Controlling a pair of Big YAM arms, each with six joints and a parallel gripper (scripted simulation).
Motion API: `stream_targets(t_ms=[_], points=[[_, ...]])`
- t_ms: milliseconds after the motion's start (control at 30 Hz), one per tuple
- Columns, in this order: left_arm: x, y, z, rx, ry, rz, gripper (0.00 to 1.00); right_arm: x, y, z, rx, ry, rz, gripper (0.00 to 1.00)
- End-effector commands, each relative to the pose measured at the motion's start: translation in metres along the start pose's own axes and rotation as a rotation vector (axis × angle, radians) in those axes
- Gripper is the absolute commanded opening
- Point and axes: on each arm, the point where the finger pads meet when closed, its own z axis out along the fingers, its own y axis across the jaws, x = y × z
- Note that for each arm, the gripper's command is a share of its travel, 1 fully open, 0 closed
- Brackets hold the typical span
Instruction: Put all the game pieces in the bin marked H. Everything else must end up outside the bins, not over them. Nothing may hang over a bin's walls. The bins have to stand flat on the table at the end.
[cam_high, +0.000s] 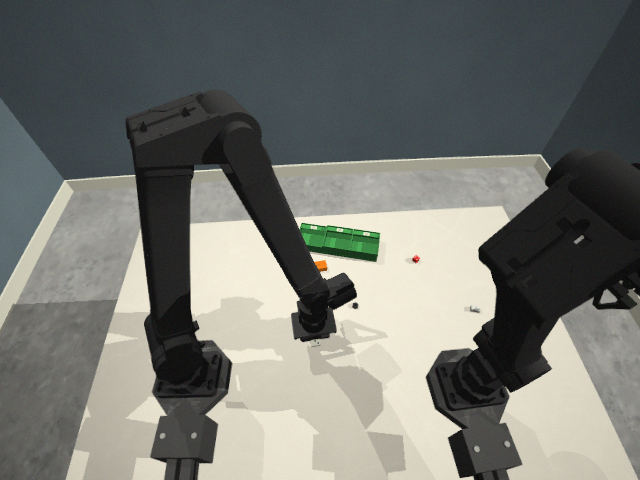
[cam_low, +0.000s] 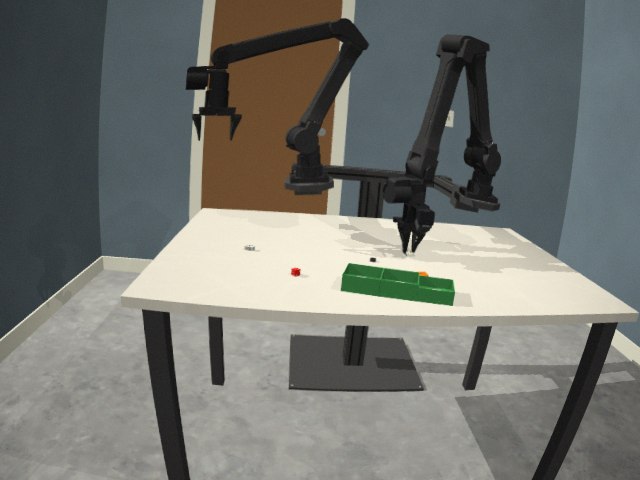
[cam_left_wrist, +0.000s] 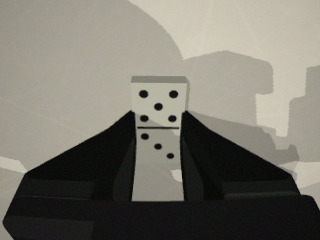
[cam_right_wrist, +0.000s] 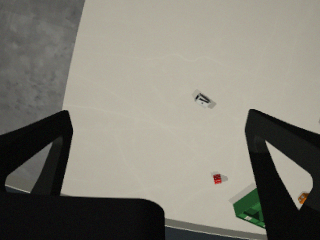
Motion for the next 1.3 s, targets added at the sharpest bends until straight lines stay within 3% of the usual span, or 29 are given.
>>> stream_targets(t_ms=[0, 467, 1133, 1267], points=[[-0.002, -0.003, -0.002, 0.01, -0.006, -0.001, 0.2, -0.002, -0.005, -0.005, -0.002, 0.0, 0.019, 1.0], [-0.002, -0.003, -0.002, 0.01, -0.006, -0.001, 0.2, -0.002, -0.005, -0.005, -0.002, 0.0, 0.019, 1.0], [-0.003, -0.013, -0.07, 0.03, -0.014, -0.002, 0.2, -0.002, -0.005, -0.005, -0.002, 0.0, 0.019, 1.0], [-0.003, -0.014, -0.071, 0.032, -0.014, -0.002, 0.2, -0.002, -0.005, -0.005, -0.002, 0.0, 0.019, 1.0]])
